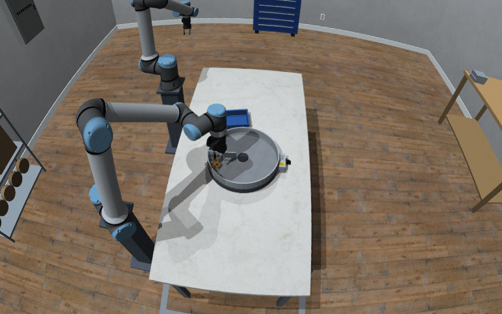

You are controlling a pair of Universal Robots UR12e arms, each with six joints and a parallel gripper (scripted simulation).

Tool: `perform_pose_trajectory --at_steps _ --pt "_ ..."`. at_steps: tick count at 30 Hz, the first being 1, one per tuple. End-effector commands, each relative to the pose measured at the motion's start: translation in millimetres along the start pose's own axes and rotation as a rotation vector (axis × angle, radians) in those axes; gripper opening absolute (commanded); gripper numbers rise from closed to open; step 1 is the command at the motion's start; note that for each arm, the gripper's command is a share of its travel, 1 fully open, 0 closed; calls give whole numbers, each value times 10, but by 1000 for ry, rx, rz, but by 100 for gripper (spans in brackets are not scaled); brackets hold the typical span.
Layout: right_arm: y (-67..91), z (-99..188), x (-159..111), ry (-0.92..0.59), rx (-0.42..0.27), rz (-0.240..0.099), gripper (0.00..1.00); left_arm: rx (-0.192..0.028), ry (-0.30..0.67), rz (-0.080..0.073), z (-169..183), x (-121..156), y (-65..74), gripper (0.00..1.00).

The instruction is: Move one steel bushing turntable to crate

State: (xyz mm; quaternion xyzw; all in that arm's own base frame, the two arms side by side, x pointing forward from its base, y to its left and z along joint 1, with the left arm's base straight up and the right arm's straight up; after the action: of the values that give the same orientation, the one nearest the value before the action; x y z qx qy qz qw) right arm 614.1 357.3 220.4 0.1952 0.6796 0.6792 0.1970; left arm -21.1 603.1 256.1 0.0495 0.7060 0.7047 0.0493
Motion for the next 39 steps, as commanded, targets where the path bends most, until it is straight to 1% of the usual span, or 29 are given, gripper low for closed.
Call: perform_pose_trajectory --at_steps 1,4,6,21,23,36,39 --pt "9 3 -4 124 -2 1 76 -2 0 0 6 -1 10 100" --pt "9 3 -4 192 -2 1 76 -2 0 0 6 -1 10 100" --pt "9 3 -4 192 -2 1 76 -2 0 0 6 -1 10 100" --pt "9 1 -4 515 -3 1 76 -2 0 0 6 -1 10 100" --pt "9 1 -4 515 -3 1 76 -2 0 0 6 -1 10 100" --pt "9 1 -3 763 -3 1 76 -2 0 0 6 -1 10 100" --pt "9 0 -3 797 -3 1 76 -2 0 0 6 -1 10 100"
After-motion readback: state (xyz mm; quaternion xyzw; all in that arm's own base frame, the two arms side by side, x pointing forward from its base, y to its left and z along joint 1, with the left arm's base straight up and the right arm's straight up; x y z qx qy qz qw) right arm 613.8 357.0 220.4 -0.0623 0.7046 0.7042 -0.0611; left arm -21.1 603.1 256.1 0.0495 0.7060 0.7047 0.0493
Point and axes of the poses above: on each arm, the point where the finger pads meet when closed, its own y axis back along the fingers, its own x axis across the jaws, z = x × y, the point moved 8 cm from there along y, back along the fingers, and after that the axes turned 10 degrees about -y, right-handed, at the moved point
